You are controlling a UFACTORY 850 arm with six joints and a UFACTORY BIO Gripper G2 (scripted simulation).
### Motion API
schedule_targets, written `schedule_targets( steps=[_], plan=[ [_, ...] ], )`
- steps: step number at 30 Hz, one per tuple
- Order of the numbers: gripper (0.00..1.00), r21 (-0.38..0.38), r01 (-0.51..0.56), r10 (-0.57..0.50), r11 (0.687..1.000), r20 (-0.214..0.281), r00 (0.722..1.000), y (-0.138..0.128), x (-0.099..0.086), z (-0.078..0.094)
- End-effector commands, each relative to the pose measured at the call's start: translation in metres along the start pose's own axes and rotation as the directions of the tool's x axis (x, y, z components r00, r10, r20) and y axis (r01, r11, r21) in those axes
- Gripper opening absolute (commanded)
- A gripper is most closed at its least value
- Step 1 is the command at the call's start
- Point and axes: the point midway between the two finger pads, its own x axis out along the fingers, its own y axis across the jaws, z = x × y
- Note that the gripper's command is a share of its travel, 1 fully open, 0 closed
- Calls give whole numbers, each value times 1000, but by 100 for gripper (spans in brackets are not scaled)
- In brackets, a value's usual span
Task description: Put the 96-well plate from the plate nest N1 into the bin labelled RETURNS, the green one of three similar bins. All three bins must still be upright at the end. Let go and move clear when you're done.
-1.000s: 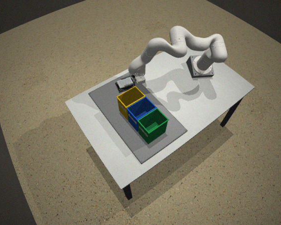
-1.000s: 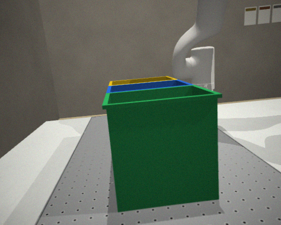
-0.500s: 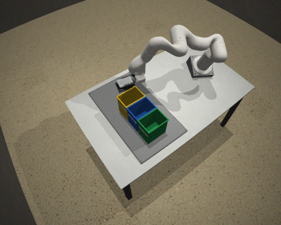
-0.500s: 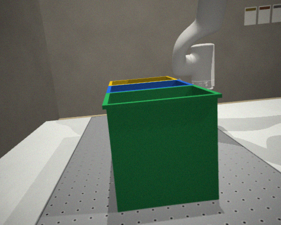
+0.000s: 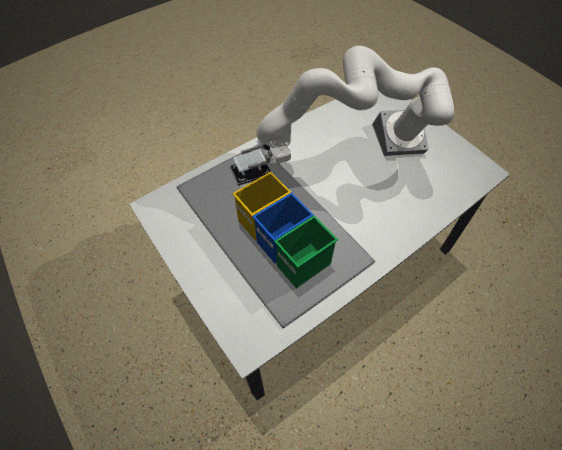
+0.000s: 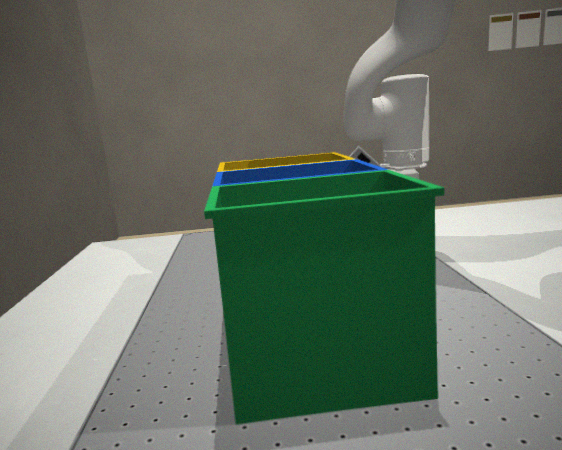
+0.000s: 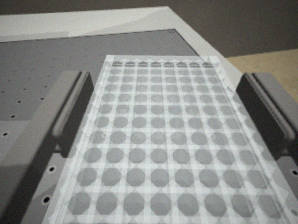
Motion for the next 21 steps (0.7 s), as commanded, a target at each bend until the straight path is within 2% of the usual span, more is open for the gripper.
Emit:
schedule_targets(
  steps=[1, 21],
  plan=[
    [0, -1, 0, 0, 1000, 2, 1000, 0, 1, 9],
    [0, -1, 0, 0, 1000, 2, 1000, 0, 1, 39]
  ],
)
